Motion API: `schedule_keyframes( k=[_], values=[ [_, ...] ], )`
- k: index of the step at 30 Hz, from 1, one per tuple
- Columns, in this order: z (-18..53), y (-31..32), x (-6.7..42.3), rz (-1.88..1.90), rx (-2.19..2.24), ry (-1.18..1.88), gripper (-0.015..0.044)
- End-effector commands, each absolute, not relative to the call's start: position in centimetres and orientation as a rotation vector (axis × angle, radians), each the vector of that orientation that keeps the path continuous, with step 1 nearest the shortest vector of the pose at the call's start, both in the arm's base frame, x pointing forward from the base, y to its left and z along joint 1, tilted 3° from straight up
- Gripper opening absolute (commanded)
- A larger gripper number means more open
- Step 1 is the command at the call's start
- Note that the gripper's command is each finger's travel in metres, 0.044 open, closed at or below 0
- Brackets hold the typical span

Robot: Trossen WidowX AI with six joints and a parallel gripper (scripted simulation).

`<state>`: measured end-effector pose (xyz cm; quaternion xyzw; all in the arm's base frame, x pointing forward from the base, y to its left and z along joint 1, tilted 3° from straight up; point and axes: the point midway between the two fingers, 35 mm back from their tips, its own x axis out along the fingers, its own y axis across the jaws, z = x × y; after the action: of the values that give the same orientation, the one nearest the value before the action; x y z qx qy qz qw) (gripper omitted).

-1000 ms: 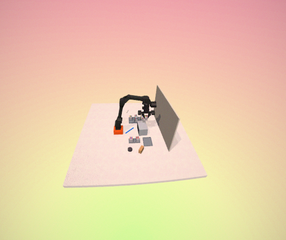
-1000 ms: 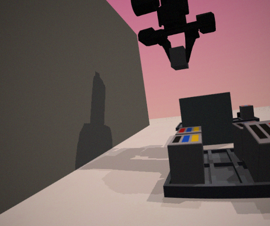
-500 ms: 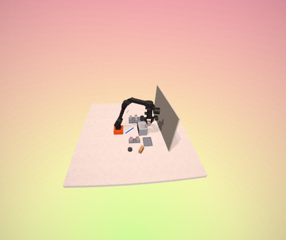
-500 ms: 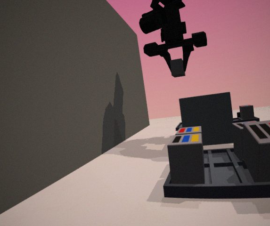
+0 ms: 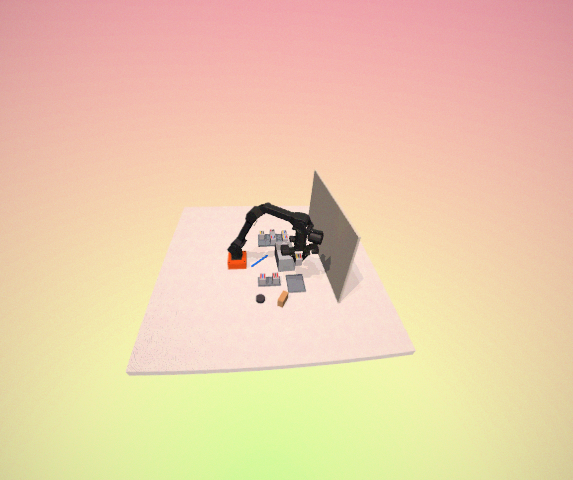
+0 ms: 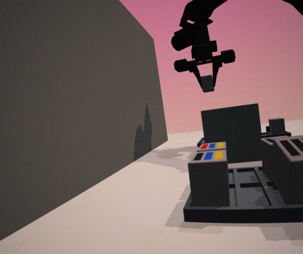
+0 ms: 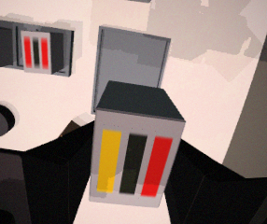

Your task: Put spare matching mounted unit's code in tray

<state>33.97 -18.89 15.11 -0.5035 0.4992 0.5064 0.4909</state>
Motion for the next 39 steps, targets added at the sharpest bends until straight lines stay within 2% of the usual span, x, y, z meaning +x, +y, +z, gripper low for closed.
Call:
schedule_keyframes(
  k=[1,39],
  values=[
    [14.9,-19.2,34.0,1.250,-1.231,1.209,0.0000],
    [11.9,-19.5,34.4,1.250,-1.231,1.209,0.0000]
  ],
)
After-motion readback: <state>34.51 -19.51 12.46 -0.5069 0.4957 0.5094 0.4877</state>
